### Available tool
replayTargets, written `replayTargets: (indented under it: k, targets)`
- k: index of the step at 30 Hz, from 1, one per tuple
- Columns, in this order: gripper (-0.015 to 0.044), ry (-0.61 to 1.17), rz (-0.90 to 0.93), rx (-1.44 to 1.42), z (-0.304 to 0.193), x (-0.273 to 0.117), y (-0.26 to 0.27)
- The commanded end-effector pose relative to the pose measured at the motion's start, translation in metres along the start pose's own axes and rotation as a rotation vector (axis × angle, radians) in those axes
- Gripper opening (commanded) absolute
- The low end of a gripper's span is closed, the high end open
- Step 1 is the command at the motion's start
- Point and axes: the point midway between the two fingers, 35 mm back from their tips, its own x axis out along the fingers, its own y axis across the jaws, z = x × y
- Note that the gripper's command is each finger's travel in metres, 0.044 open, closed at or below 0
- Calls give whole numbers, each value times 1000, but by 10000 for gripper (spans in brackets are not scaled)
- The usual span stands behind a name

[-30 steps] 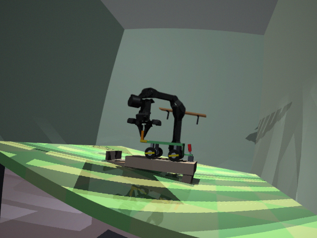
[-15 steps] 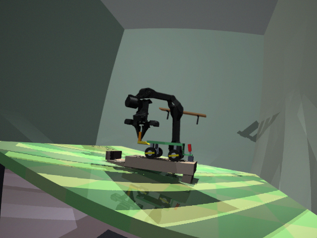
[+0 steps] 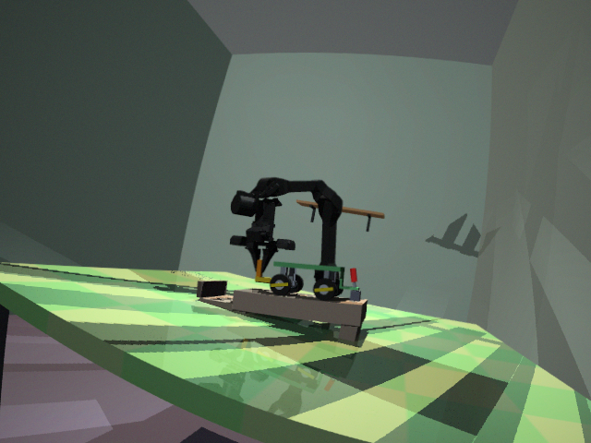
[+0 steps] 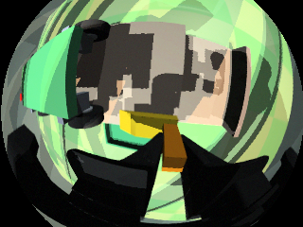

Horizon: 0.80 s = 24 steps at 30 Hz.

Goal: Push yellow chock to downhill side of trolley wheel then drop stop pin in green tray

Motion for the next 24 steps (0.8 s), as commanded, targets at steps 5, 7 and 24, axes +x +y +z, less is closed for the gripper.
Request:
replayTargets:
  k: [5, 7, 24]
  targets:
    - [0, -5, 4, 4, 2, 19, 2]
    - [0, -5, 4, 4, 2, 19, 2]
    - [0, -5, 5, 4, -1, 19, 15]
